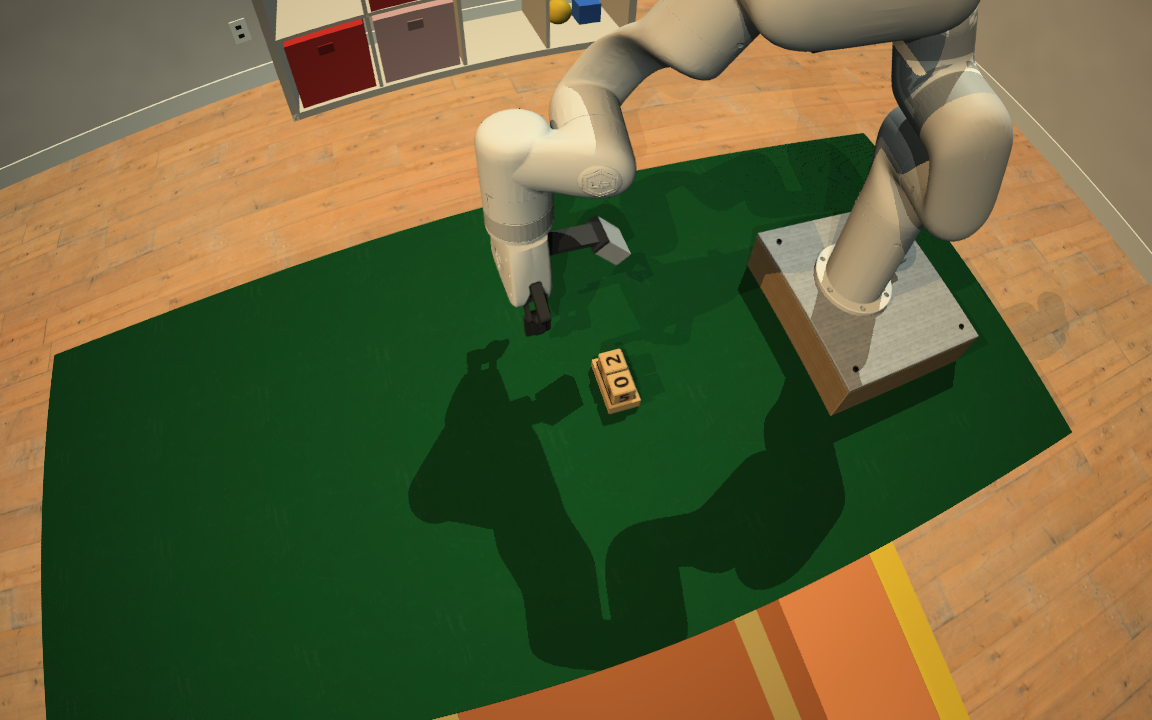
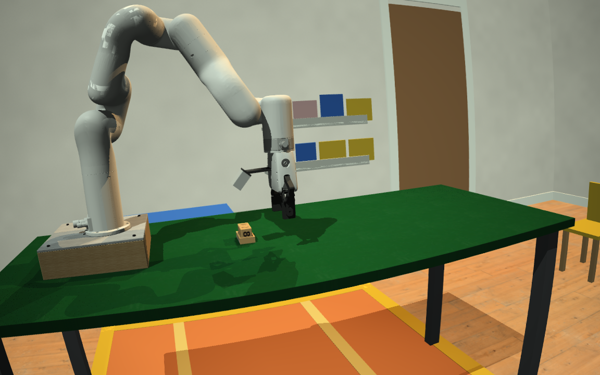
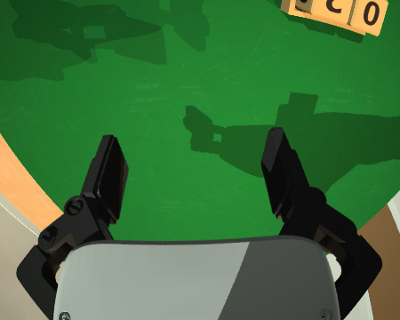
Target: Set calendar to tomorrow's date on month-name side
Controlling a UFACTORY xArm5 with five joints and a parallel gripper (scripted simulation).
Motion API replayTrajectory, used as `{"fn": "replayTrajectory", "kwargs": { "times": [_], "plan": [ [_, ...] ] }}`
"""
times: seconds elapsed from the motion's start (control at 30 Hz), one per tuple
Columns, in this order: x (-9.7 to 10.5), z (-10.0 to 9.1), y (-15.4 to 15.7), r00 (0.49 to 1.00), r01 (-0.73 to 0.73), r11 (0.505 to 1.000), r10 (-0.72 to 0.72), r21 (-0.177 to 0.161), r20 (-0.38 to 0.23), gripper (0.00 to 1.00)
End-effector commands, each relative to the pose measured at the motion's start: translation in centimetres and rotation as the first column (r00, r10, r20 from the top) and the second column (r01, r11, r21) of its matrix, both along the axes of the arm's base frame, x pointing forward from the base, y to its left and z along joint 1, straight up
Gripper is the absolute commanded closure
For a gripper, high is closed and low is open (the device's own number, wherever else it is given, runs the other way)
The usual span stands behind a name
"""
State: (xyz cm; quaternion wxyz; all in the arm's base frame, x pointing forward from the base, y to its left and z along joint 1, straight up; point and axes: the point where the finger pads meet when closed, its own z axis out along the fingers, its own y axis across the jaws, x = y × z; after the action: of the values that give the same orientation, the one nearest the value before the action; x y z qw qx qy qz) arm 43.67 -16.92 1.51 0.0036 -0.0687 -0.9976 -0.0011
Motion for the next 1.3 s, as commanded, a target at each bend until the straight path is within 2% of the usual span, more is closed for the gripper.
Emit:
{"fn": "replayTrajectory", "kwargs": {
  "times": [0.0,0.23,0.37,0.43,0.5,0.83,0.93,1.03,1.07,1.27],
  "plan": [
    [-0.3,0.4,0.9,0.993,-0.117,0.993,0.117,-0.001,0.004,0.0],
    [-1.0,0.8,2.3,0.954,-0.301,0.954,0.301,-0.001,0.004,0.0],
    [-1.5,1.1,3.1,0.913,-0.407,0.913,0.407,0.0,0.004,0.0],
    [-1.5,1.1,3.1,0.913,-0.407,0.913,0.407,0.0,0.004,0.0],
    [-1.9,1.2,3.8,0.869,-0.495,0.869,0.495,0.0,0.005,0.0],
    [-2.9,1.6,5.4,0.733,-0.681,0.733,0.681,0.0,0.005,0.0],
    [-3.4,1.8,6.1,0.665,-0.747,0.665,0.747,0.001,0.005,0.0],
    [-3.4,1.8,6.1,0.665,-0.747,0.665,0.747,0.001,0.005,0.0],
    [-3.8,1.9,6.7,0.592,-0.806,0.592,0.806,0.001,0.006,0.0],
    [-4.6,2.1,7.7,0.471,-0.882,0.471,0.882,0.001,0.006,0.0]
  ]
}}
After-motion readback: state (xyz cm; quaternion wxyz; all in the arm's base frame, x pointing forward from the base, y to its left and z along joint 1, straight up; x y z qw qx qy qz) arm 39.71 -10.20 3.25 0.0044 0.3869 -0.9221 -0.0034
